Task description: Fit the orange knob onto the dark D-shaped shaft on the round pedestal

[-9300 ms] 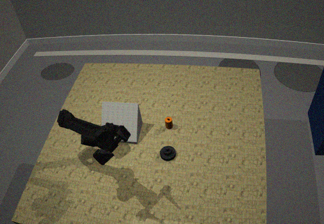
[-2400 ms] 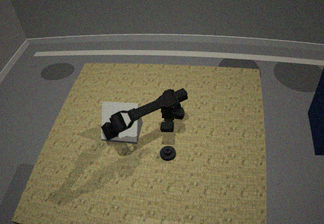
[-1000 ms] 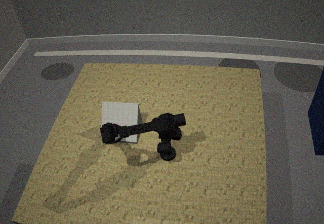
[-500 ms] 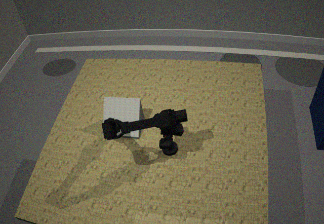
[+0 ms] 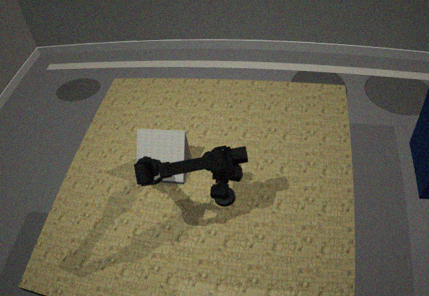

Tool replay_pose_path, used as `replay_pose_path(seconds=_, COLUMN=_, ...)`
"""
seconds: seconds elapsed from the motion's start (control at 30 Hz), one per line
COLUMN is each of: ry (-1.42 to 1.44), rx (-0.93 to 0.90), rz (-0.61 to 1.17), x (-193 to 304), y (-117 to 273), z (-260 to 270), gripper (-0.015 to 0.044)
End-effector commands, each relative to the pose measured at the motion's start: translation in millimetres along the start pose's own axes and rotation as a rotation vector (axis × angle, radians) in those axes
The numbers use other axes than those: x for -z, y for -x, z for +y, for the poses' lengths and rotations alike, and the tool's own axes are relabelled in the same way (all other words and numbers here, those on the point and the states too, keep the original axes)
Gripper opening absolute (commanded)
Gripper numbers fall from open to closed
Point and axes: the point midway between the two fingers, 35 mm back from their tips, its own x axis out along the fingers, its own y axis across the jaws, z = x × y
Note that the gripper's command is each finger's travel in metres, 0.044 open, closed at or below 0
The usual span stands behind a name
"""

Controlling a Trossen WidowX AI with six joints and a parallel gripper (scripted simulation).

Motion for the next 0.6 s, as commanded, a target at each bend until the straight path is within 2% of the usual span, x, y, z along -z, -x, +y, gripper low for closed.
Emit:
replay_pose_path(seconds=0.0, ry=0.002, rx=0.004, rz=-0.003, x=0.0, y=2.0, z=-0.3, gripper=0.0000)
replay_pose_path(seconds=0.2, ry=0.027, rx=0.004, rz=-0.003, x=0.2, y=4.7, z=1.1, gripper=0.0000)
replay_pose_path(seconds=0.37, ry=0.200, rx=0.004, rz=-0.003, x=0.0, y=3.9, z=3.3, gripper=0.0000)
replay_pose_path(seconds=0.57, ry=0.211, rx=0.004, rz=-0.003, x=-0.3, y=1.6, z=4.2, gripper=0.0000)
